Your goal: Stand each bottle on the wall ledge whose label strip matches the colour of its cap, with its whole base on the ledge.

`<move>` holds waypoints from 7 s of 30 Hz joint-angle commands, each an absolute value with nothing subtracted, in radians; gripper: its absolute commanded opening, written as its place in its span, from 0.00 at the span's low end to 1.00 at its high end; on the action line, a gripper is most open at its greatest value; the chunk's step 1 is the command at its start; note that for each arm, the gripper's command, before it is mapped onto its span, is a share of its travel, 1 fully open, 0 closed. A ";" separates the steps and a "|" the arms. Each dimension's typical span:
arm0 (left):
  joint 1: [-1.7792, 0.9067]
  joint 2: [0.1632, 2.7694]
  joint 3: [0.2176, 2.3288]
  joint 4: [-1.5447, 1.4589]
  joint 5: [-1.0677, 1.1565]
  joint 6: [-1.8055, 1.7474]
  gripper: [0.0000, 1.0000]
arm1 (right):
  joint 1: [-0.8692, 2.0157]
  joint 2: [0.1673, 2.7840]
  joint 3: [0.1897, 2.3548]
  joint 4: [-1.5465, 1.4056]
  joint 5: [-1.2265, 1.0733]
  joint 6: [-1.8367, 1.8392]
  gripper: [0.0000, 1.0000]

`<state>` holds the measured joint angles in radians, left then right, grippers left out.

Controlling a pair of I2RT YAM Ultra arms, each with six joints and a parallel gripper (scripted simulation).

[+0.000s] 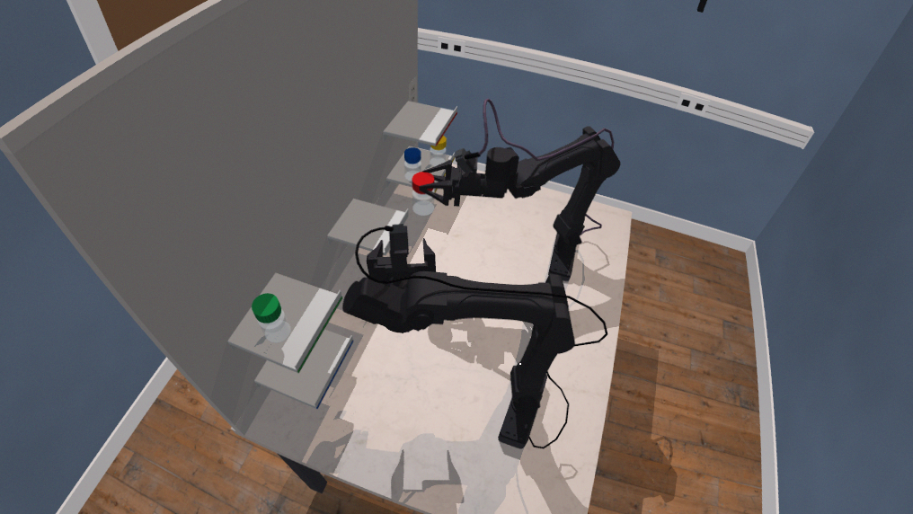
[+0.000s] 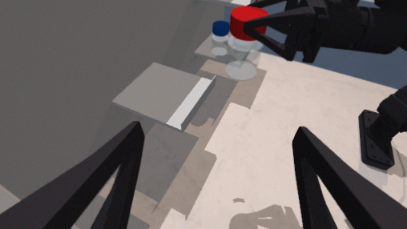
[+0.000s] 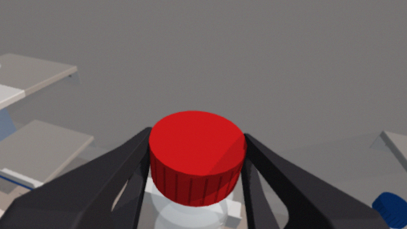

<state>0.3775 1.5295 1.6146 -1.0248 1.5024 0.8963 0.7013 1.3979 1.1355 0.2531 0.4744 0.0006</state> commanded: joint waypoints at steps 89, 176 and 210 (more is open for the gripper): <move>0.380 1.534 1.654 -1.057 1.526 0.919 0.89 | -0.239 1.244 1.236 0.015 -0.128 0.002 0.50; 0.380 1.534 1.654 -1.057 1.526 0.920 0.89 | -0.201 1.522 1.365 0.237 -0.090 -0.006 0.50; 0.380 1.534 1.654 -1.057 1.526 0.920 0.89 | -0.201 1.535 1.300 0.315 -0.088 -0.005 0.50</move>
